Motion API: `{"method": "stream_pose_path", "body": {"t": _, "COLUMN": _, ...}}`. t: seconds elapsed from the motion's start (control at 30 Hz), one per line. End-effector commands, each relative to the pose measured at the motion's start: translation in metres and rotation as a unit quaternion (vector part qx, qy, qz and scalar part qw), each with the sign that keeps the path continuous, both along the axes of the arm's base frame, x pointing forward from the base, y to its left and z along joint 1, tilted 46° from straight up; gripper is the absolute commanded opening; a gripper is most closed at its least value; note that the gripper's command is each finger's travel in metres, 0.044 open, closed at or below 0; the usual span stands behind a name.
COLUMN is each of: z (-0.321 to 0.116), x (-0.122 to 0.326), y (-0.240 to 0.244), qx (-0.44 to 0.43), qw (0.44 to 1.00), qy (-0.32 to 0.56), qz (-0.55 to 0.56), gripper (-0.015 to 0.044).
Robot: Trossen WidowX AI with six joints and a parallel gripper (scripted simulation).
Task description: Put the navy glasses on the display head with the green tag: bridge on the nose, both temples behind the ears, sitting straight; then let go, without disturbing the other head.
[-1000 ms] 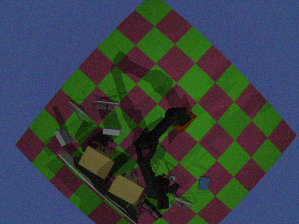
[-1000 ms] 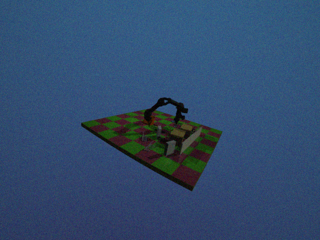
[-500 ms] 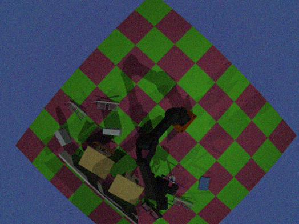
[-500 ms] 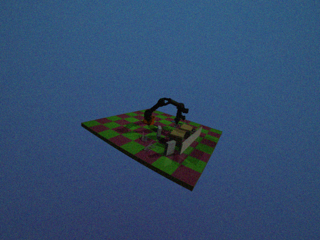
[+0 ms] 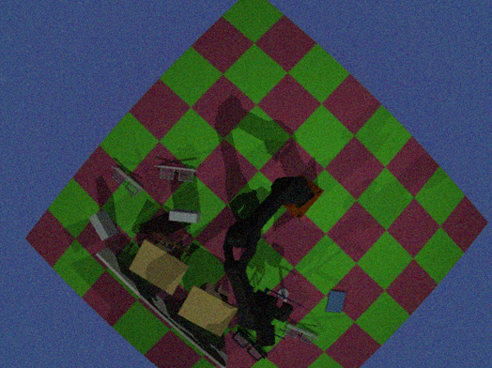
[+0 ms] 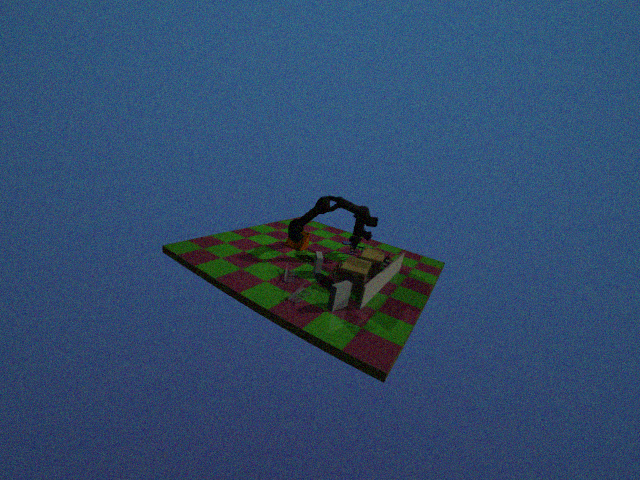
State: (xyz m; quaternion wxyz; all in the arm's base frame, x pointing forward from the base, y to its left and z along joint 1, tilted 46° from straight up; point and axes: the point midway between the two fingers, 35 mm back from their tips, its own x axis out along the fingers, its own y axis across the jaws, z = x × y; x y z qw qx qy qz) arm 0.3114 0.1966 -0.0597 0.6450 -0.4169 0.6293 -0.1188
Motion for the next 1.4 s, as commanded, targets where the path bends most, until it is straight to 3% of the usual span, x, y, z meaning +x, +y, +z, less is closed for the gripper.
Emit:
{"method": "stream_pose_path", "body": {"t": 0.0, "z": 0.002, "x": 0.003, "y": 0.002, "qx": 0.001, "qw": 1.0, "qy": -0.005, "qz": 0.003, "gripper": 0.0}}
{"method": "stream_pose_path", "body": {"t": 1.0, "z": 0.003, "x": -0.005, "y": 0.0, "qx": 0.001, "qw": 1.0, "qy": -0.005, "qz": 0.003, "gripper": 0.0}}
{"method": "stream_pose_path", "body": {"t": 1.37, "z": 0.043, "x": -0.021, "y": 0.035, "qx": 0.002, "qw": 1.0, "qy": -0.004, "qz": 0.003, "gripper": 0.0}}
